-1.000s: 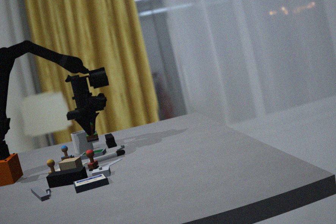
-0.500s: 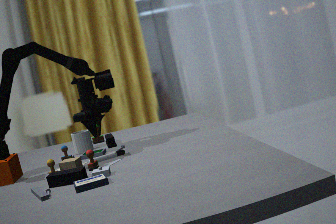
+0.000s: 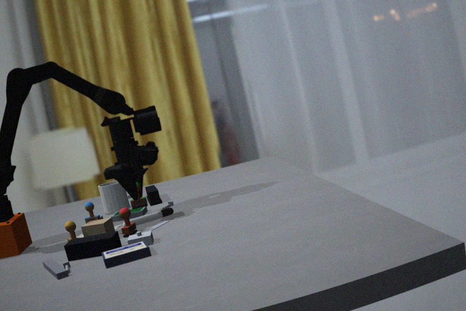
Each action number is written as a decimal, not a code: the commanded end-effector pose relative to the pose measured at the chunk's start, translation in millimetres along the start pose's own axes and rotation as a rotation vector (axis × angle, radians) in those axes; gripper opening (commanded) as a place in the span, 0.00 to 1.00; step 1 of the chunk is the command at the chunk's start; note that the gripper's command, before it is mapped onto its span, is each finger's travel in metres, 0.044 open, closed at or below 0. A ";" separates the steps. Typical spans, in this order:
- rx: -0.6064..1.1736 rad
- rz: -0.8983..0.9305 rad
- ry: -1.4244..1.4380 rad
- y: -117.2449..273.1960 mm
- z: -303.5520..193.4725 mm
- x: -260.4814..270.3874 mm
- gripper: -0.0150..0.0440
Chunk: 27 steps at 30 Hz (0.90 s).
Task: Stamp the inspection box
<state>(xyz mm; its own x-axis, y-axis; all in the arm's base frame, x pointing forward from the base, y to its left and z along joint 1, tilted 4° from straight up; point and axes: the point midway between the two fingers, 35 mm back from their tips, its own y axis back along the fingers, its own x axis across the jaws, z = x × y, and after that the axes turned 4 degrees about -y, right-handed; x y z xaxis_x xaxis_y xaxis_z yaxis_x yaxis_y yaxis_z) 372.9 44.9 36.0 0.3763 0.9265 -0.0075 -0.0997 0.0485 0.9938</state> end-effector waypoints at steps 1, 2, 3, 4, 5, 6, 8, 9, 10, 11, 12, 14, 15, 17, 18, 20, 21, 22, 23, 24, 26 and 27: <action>0.001 -0.004 -0.001 -7.5 -0.7 -0.8 0.25; 0.001 -0.004 -0.001 -9.1 -0.8 -0.8 0.25; 0.001 -0.004 -0.001 -10.8 -0.9 -0.8 0.25; 0.001 -0.004 -0.001 -12.4 -0.9 -0.8 0.25; 0.001 -0.004 -0.001 -14.0 -1.0 -0.8 0.25; 0.001 -0.004 -0.001 -15.6 -1.2 -0.9 0.25; 0.001 -0.004 -0.001 -18.9 -1.4 -0.9 0.25; 0.001 -0.004 -0.001 -20.5 -1.5 -0.9 0.25; 0.001 -0.004 -0.001 -22.1 -1.7 -1.0 0.25; 0.001 -0.004 -0.001 -23.7 -1.8 -1.0 0.25; 0.001 -0.004 -0.001 -25.3 -1.9 -1.1 0.25; 0.001 -0.004 -0.001 -28.5 -2.3 -1.2 0.25; 0.001 -0.004 -0.001 -30.1 -2.4 -1.2 0.25; 0.001 -0.004 -0.001 -33.0 -2.8 -1.4 0.25; 0.001 -0.004 -0.001 -33.8 -2.9 -1.4 0.25; 0.001 -0.001 -0.003 -30.3 -2.2 -0.5 0.30; 0.001 -0.001 -0.003 -30.3 -2.2 -0.5 0.34; 0.001 -0.001 -0.003 -30.3 -2.2 -0.5 0.39; 0.001 -0.001 -0.003 -30.3 -2.2 -0.5 0.43; 0.001 -0.001 -0.003 -30.3 -2.2 -0.5 0.48; 0.001 -0.001 -0.003 -30.3 -2.2 -0.5 0.57; 0.001 -0.001 -0.003 -30.3 -2.2 -0.5 0.61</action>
<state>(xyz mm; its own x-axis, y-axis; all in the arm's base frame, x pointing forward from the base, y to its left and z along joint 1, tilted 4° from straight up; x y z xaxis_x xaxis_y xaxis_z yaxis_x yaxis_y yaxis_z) 373.6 43.8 5.3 0.3794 0.9252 -0.0079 -0.0985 0.0488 0.9939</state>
